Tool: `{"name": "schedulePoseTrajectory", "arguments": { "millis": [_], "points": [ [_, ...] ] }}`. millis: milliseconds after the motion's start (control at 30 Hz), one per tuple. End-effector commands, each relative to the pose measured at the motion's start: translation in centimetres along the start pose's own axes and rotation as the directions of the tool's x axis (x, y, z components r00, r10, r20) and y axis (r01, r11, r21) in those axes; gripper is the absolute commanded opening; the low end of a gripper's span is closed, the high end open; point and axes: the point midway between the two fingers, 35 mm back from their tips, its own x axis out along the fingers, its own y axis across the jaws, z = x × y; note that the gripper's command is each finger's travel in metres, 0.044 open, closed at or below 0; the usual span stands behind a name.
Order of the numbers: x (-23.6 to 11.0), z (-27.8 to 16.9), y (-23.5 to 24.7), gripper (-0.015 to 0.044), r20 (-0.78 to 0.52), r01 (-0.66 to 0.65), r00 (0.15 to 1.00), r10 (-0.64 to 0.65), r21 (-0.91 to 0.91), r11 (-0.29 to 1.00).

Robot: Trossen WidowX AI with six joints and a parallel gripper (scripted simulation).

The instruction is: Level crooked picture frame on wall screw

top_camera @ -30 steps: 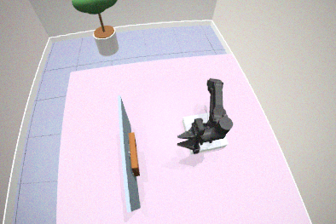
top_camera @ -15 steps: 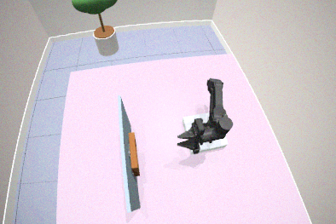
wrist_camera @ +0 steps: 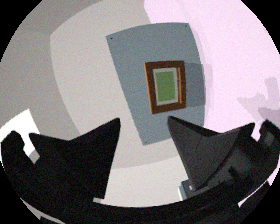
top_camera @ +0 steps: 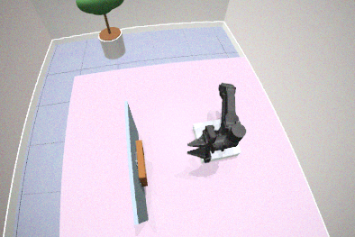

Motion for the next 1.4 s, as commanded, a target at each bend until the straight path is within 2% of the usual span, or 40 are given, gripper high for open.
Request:
{"name": "schedulePoseTrajectory", "arguments": {
  "millis": [0,467,667,900,1367],
  "points": [
    [0.0,0.1,0.0,0.026,0.003,0.0,1.0,0.0,-0.001,1.0],
    [0.1,-0.1,0.0,0.026,0.0,0.0,1.0,0.0,-0.002,1.0],
    [3.1,-0.8,-1.7,0.026,0.001,-0.002,1.0,0.003,-0.06,0.998],
    [6.6,0.7,-3.6,0.026,0.002,-0.006,1.0,0.006,-0.131,0.991],
    [6.6,0.8,-3.6,0.026,0.002,-0.006,1.0,0.006,-0.133,0.991]
  ]
}}
